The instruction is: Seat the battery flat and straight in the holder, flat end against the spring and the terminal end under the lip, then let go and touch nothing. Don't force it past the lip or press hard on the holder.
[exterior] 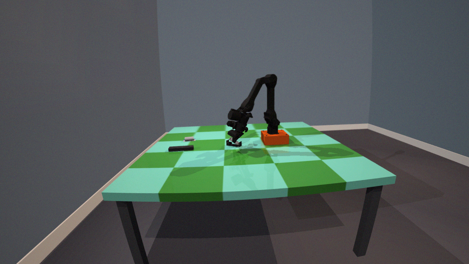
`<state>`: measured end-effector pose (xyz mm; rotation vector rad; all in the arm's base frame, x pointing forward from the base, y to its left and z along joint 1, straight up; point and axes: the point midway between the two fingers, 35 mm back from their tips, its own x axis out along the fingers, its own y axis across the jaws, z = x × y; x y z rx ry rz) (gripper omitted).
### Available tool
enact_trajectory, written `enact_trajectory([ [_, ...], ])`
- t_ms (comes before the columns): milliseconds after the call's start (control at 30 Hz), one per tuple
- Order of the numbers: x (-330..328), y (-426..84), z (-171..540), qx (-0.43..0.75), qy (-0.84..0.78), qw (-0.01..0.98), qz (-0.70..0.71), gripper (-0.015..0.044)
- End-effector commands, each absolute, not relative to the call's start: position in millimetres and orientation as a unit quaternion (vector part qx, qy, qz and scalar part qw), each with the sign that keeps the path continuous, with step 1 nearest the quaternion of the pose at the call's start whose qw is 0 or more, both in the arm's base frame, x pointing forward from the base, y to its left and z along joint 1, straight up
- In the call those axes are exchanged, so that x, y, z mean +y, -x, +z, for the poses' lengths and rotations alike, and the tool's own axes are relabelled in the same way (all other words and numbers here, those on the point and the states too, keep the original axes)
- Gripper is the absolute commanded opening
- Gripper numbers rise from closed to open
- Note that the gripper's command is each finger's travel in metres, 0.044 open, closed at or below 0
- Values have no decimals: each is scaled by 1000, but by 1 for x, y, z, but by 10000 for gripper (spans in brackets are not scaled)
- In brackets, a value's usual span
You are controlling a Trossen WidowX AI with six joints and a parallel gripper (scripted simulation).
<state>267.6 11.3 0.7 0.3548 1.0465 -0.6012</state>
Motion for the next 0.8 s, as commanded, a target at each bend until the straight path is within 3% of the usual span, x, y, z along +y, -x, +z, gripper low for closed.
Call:
enact_trajectory([
  [0, 13, -265, -6, 515, -163, 796, -274, 70],
  [767, 10, -271, -10, 588, -177, 745, -260, 70],
])
